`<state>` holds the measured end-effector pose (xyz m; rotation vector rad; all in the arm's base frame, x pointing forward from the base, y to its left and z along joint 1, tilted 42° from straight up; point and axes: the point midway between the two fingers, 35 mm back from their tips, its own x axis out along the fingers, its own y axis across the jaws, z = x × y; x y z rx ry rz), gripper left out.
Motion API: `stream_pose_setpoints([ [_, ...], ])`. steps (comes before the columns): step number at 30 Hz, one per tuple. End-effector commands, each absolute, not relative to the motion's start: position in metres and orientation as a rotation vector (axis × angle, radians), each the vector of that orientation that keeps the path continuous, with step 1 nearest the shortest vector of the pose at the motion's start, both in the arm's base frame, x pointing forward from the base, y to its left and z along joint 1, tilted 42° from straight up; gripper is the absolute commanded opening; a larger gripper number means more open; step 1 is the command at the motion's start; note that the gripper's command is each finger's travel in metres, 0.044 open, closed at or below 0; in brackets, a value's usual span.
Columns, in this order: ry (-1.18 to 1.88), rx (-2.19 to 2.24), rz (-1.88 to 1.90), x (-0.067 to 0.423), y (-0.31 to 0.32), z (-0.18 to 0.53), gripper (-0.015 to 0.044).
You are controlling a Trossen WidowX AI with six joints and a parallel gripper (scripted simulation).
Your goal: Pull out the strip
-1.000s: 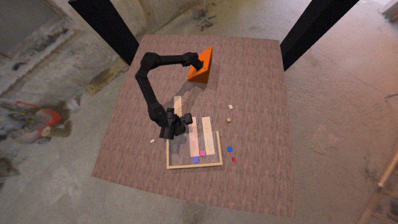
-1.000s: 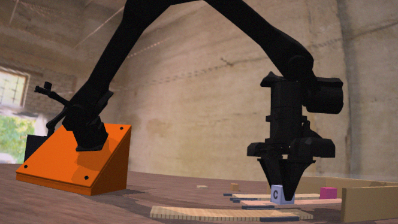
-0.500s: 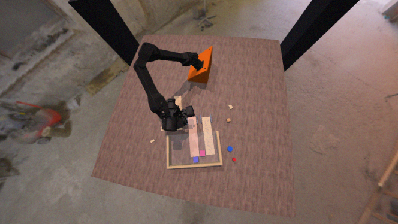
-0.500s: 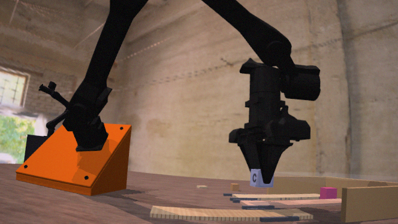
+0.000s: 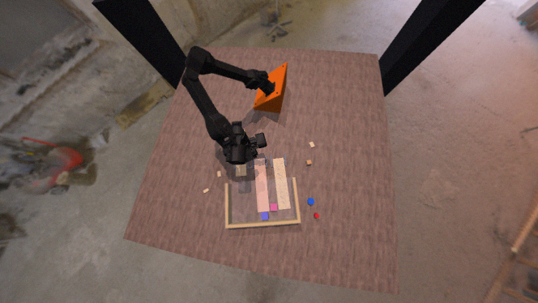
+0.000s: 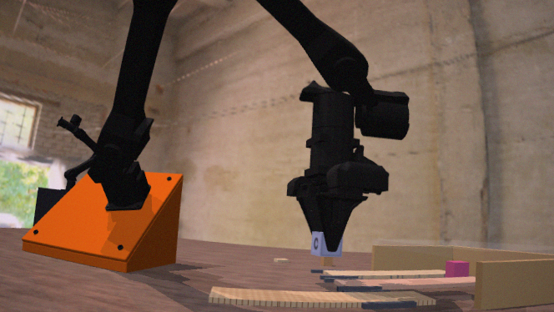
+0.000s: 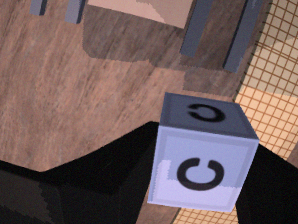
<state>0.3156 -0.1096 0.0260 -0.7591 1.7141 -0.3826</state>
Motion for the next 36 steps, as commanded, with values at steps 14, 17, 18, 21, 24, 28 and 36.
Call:
stream_pose_setpoints([
  [14,1.708,-0.753,-0.379,0.29,-0.079,0.047,0.0],
  [17,1.708,-0.753,-0.38,0.29,-0.076,0.049,0.0],
  [18,1.708,-0.753,-0.38,0.29,-0.076,0.049,0.0],
  [21,1.708,-0.753,-0.38,0.29,-0.076,0.049,0.0],
  [24,1.708,-0.753,-0.38,0.29,-0.076,0.049,0.0],
  [28,1.708,-0.753,-0.38,0.29,-0.076,0.049,0.0],
  [36,1.708,-0.753,-0.38,0.29,-0.076,0.049,0.0],
])
